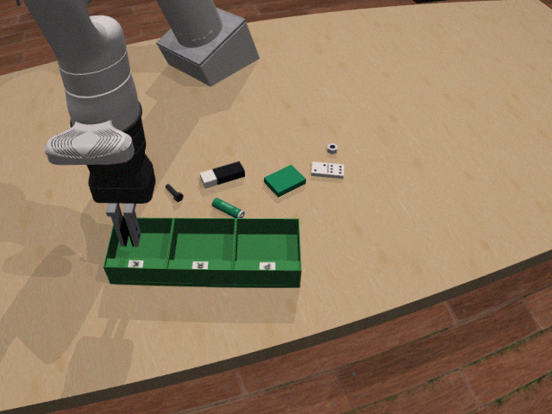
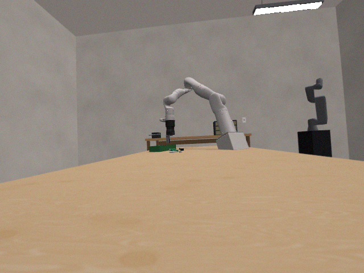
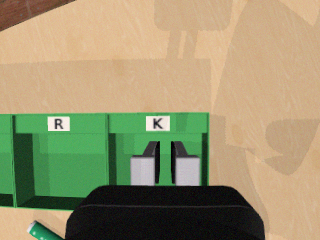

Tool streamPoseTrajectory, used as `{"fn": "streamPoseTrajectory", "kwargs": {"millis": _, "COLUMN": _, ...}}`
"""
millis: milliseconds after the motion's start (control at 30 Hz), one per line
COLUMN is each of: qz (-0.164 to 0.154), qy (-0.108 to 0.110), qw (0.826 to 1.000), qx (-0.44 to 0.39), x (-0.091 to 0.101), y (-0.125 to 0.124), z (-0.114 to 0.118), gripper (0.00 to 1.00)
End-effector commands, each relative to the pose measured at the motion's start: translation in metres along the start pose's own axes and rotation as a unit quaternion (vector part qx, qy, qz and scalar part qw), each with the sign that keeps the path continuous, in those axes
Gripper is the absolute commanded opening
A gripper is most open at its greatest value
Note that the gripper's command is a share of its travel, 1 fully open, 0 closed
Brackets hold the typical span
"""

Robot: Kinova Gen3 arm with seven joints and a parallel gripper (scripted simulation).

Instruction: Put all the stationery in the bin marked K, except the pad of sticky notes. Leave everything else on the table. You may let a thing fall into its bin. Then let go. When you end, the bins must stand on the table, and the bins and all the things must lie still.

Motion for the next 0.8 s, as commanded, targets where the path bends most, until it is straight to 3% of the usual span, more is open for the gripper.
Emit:
{"fn": "streamPoseTrajectory", "kwargs": {"millis": 0, "qz": -0.004, "qy": -0.004, "qw": 1.0, "qx": 0.003, "x": -0.009, "y": 0.002, "z": -0.004, "gripper": 0.31}}
{"fn": "streamPoseTrajectory", "kwargs": {"millis": 433, "qz": -0.004, "qy": -0.004, "qw": 1.0, "qx": 0.003, "x": -0.038, "y": 0.002, "z": -0.004, "gripper": 0.31}}
{"fn": "streamPoseTrajectory", "kwargs": {"millis": 767, "qz": -0.004, "qy": -0.004, "qw": 1.0, "qx": 0.003, "x": -0.038, "y": 0.002, "z": -0.004, "gripper": 0.31}}
Point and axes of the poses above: the point where the finger pads meet when closed, its own x axis back along the fingers, its own z axis across the jaws, y = z × x, the point moved 4 cm from there along x, back along the fingers, and after that the axes turned 10 degrees about x, right-handed, at the moved point
